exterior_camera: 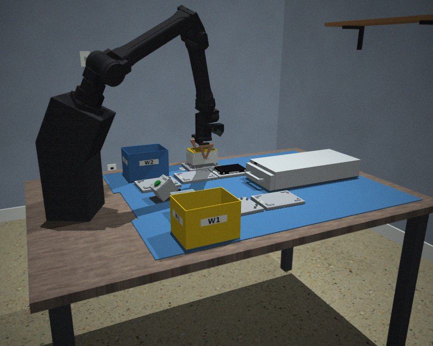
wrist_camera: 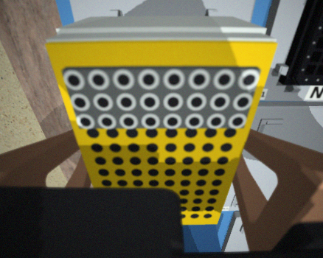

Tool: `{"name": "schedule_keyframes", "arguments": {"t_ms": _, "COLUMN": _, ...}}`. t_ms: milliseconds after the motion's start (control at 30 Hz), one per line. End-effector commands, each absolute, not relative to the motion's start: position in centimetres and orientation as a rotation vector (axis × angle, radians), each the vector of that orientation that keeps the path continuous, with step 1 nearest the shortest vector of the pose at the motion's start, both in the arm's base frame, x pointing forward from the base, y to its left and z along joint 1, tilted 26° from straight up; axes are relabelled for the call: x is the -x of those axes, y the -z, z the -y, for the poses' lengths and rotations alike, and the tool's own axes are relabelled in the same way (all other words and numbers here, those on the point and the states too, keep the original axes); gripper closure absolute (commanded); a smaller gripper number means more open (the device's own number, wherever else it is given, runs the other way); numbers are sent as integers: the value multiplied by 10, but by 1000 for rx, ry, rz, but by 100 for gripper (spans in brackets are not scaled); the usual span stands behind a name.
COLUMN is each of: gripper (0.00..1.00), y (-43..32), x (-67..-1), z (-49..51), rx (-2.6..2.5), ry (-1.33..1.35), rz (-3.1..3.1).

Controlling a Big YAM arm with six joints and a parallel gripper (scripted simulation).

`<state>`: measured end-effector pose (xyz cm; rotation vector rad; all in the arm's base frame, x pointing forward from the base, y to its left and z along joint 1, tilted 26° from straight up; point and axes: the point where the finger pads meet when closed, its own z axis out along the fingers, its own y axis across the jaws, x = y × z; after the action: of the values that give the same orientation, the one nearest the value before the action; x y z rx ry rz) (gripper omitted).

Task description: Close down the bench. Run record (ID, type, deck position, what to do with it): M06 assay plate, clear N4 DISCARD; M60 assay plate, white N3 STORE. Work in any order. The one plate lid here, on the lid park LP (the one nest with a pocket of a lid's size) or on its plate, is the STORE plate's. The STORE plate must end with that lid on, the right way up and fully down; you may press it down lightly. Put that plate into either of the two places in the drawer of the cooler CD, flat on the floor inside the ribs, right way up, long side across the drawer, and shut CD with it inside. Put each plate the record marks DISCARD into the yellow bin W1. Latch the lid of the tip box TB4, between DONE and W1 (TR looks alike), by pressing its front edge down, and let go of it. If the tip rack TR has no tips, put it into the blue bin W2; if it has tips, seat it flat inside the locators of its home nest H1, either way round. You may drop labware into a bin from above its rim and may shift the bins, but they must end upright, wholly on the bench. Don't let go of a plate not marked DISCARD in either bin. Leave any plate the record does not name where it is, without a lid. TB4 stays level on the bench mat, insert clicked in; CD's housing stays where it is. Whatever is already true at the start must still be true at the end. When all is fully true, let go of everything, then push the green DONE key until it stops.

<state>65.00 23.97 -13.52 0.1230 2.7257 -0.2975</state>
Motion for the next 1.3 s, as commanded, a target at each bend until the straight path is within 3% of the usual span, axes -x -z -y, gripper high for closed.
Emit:
{"name": "schedule_keyframes", "arguments": {"t_ms": 0, "gripper": 100, "y": 138, "x": -653, "z": -232, "rx": -121, "ry": 295, "rz": -2722}}
{"name": "schedule_keyframes", "arguments": {"t_ms": 1267, "gripper": 100, "y": 133, "x": -652, "z": -237, "rx": -113, "ry": 287, "rz": -2713}}
